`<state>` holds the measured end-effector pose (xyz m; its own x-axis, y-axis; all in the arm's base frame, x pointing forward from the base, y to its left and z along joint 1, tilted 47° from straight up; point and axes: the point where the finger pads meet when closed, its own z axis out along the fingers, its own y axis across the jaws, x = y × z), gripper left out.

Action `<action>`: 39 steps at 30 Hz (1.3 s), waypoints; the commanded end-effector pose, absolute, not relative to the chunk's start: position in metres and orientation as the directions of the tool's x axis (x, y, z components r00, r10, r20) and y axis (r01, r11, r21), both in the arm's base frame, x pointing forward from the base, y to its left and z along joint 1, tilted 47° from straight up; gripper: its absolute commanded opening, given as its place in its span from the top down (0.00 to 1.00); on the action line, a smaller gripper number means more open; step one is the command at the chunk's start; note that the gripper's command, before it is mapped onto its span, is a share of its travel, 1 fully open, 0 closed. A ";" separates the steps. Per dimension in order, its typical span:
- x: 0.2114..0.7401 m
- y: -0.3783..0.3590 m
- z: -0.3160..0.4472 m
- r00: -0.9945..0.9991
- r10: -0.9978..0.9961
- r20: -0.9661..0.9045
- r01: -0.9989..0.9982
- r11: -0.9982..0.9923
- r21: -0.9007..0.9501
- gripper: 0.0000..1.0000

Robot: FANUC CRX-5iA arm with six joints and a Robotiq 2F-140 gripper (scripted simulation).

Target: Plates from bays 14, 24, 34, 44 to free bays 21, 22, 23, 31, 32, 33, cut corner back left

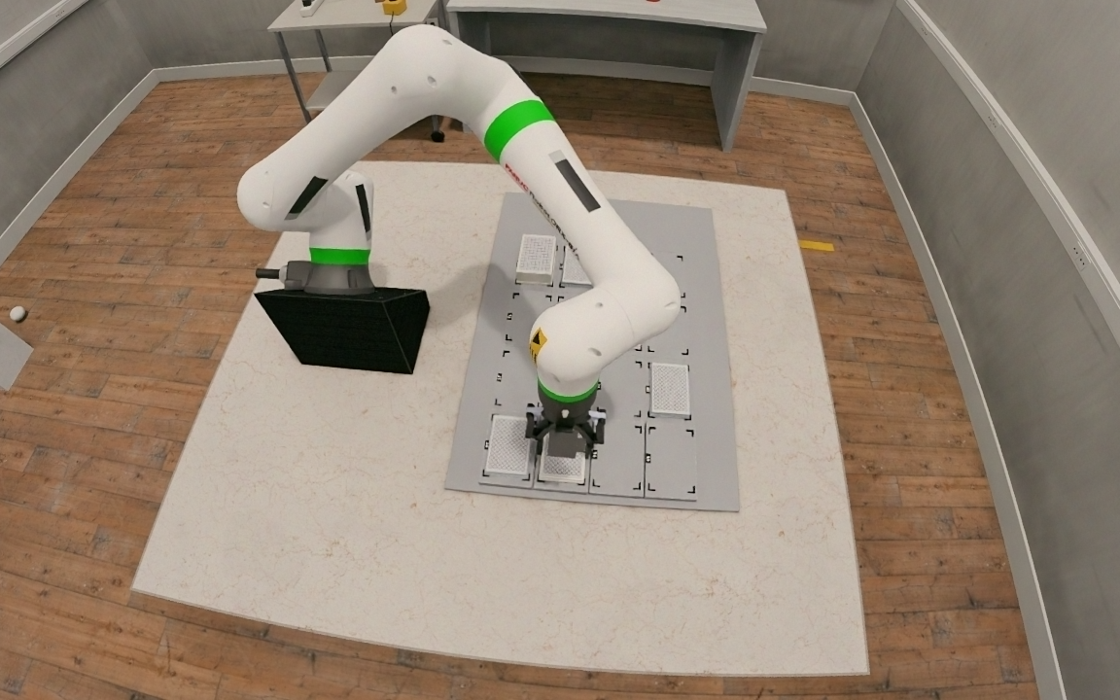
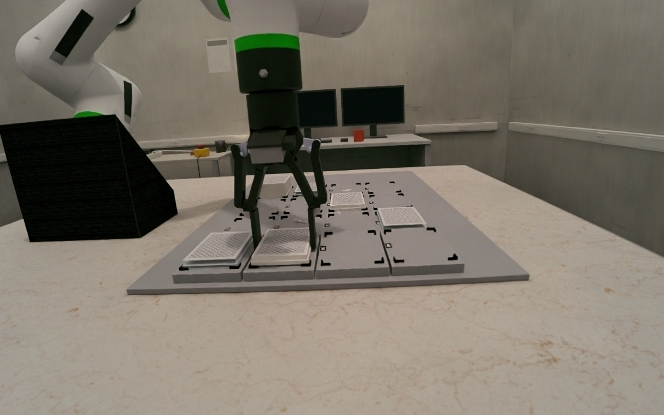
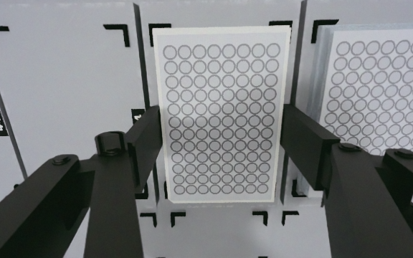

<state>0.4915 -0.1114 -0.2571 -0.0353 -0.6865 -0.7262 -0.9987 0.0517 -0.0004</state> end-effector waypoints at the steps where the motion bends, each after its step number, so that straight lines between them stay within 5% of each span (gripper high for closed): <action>1: 0.492 -0.114 -0.256 -0.035 -0.688 -0.725 -0.999 0.052 -0.002 0.90; 39: 0.491 -0.129 -0.241 -0.035 -0.688 -0.725 -0.999 0.052 -0.002 0.90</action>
<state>0.4907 -0.1251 -0.2441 -0.0353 -0.6866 -0.7262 -0.9987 0.0517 -0.0004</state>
